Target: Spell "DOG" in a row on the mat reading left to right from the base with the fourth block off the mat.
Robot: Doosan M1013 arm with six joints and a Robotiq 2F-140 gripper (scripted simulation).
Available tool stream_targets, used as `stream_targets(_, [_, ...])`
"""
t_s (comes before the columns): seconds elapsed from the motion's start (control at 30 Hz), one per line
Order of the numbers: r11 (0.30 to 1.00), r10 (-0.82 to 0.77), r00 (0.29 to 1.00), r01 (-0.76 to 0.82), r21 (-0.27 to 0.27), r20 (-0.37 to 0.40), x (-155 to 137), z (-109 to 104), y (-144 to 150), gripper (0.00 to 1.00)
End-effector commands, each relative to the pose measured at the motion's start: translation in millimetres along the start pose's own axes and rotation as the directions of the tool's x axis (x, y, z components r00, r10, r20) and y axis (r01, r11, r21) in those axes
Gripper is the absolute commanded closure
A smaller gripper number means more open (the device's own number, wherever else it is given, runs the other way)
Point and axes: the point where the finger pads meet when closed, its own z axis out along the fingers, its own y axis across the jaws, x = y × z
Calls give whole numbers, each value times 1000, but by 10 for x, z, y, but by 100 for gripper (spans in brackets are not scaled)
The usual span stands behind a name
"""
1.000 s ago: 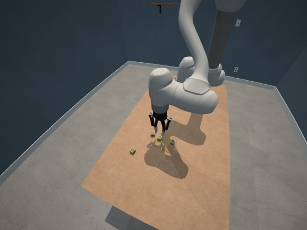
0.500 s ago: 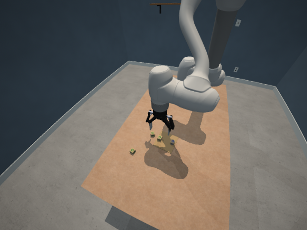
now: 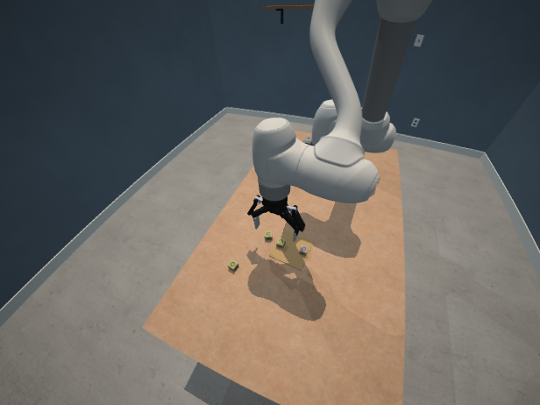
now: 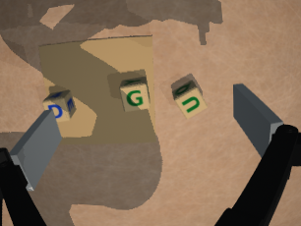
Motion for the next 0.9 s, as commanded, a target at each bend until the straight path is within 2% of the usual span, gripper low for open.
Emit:
stream_targets(0.0, [999,35,999,-35,0,1,337,-4,227,0])
stream_targets(0.03, [998,64,998,-64,0,1,584,-1,424,0])
stream_targets(0.33, [987,164,987,-164,0,1,1369,57,1195,0])
stream_targets(0.4, [986,167,986,-167,0,1,1395,60,1225,0])
stream_targets(0.43, [986,167,986,-167,0,1,1395,60,1225,60])
stream_targets(0.87, [986,167,986,-167,0,1,1395,60,1225,60])
